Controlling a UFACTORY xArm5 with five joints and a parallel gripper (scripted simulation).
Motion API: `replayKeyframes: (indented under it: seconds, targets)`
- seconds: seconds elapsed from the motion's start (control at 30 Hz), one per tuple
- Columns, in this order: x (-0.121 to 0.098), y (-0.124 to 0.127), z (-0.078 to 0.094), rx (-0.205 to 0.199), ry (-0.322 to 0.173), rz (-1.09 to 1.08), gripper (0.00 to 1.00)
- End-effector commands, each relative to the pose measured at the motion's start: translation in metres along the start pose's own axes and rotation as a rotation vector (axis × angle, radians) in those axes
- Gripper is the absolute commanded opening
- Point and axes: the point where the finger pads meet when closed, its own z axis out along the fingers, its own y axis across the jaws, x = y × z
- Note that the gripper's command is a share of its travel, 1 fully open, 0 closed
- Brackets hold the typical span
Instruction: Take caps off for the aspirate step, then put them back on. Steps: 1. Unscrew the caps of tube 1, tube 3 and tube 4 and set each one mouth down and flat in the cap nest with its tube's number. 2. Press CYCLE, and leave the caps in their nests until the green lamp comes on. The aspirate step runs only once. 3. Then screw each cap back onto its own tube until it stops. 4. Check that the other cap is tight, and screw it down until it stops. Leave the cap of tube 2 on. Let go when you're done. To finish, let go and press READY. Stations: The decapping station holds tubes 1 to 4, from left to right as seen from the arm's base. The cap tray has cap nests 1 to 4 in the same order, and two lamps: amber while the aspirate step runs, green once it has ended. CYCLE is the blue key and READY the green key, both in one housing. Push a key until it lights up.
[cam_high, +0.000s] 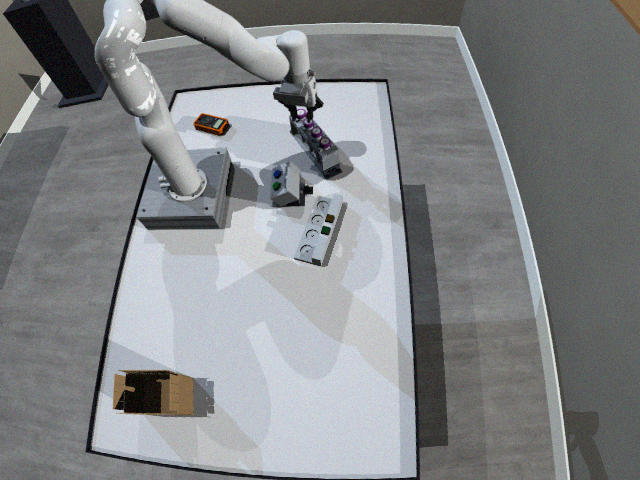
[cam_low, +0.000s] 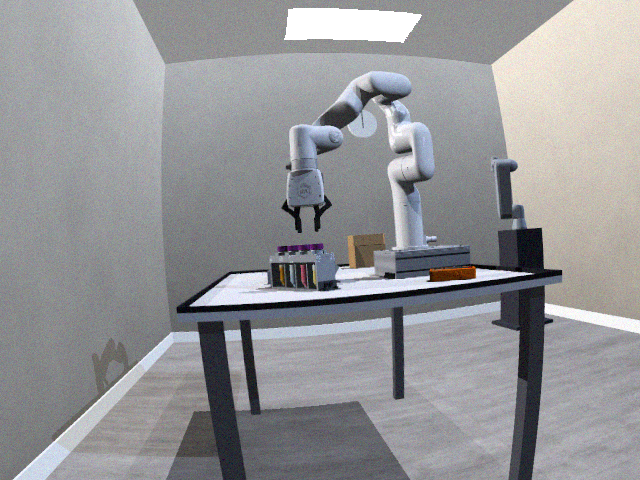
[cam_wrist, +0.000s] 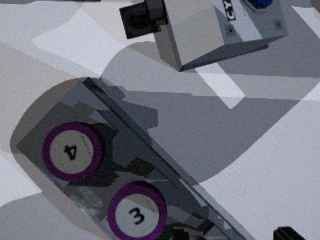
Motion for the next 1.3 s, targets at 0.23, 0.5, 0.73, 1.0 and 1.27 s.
replayKeyframes:
  seconds: [0.23,0.5,0.73,1.0,1.27]
  targets:
    - [-0.063,0.027,-0.001,-0.001,-0.004,0.004,0.46]
    - [-0.063,0.027,-0.001,-0.001,-0.004,0.004,0.46]
    - [-0.063,0.027,0.017,-0.001,-0.004,0.004,0.46]
    - [-0.064,0.027,0.035,-0.001,-0.004,0.004,0.46]
    - [-0.064,0.027,0.035,-0.001,-0.004,0.004,0.46]
